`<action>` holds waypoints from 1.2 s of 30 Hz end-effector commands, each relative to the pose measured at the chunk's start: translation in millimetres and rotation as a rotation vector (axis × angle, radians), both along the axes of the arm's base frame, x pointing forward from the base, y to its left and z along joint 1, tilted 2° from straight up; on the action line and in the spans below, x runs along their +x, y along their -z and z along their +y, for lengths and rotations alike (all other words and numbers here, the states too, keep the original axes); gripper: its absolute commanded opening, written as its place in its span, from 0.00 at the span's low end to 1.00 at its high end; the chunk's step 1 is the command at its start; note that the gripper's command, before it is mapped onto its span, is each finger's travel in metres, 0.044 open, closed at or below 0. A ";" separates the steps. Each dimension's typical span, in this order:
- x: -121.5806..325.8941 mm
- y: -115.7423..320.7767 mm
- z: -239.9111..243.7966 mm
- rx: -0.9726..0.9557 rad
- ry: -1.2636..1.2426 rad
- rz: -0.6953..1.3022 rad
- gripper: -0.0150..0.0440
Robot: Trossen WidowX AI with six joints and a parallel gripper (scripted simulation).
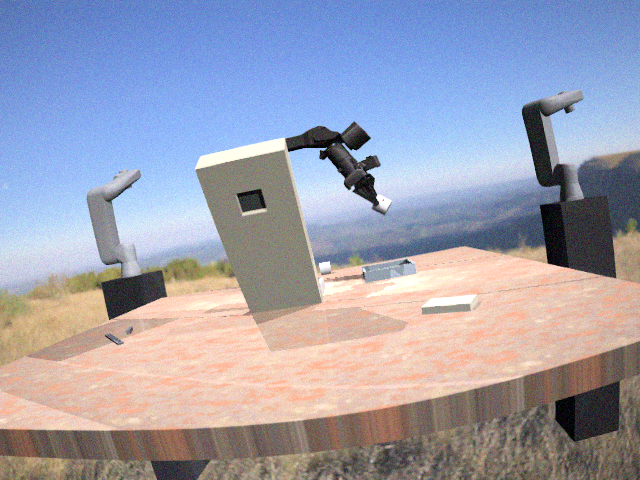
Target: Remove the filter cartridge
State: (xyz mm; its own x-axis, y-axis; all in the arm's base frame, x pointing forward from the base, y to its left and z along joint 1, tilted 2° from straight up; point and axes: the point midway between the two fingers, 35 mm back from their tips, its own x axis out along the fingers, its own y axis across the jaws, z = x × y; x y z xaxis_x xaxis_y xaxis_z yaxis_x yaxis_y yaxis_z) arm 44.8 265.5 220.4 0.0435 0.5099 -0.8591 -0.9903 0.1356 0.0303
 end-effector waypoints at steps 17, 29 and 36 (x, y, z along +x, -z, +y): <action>-91.9 72.6 -2.4 0.023 -0.331 -0.006 0.25; -112.1 100.5 -7.5 0.026 -0.404 -0.003 0.25; -113.6 132.0 -4.8 0.026 -0.404 -0.003 0.25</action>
